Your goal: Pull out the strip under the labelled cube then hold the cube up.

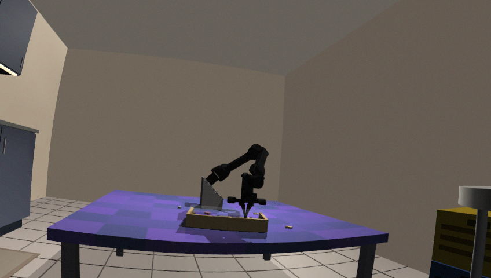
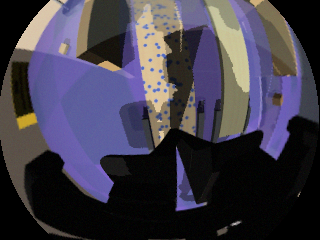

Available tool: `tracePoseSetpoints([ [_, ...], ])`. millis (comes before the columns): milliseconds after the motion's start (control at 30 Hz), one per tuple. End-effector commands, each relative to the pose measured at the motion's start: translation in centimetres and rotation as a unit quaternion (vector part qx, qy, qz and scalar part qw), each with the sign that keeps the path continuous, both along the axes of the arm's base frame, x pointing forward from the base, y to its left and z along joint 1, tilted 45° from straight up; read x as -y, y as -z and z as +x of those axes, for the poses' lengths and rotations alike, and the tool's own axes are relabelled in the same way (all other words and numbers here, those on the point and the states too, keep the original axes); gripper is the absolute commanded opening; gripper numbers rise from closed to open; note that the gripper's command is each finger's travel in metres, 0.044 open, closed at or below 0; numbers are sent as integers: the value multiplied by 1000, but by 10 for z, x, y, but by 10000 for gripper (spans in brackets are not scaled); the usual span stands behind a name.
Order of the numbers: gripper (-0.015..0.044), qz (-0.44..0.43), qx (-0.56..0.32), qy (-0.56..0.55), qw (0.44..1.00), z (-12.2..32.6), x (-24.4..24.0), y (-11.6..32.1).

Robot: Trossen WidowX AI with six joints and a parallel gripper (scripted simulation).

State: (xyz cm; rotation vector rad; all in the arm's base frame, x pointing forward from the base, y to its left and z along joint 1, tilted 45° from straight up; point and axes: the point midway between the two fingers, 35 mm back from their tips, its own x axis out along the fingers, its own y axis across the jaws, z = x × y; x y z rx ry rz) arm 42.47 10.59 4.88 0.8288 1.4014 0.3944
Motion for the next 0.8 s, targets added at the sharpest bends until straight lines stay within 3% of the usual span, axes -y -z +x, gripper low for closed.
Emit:
tracePoseSetpoints([
  [0,0,-1,-2,2,1000,0,0,1],
  [767,0,-1,-2,2,1000,1,-1,2],
])
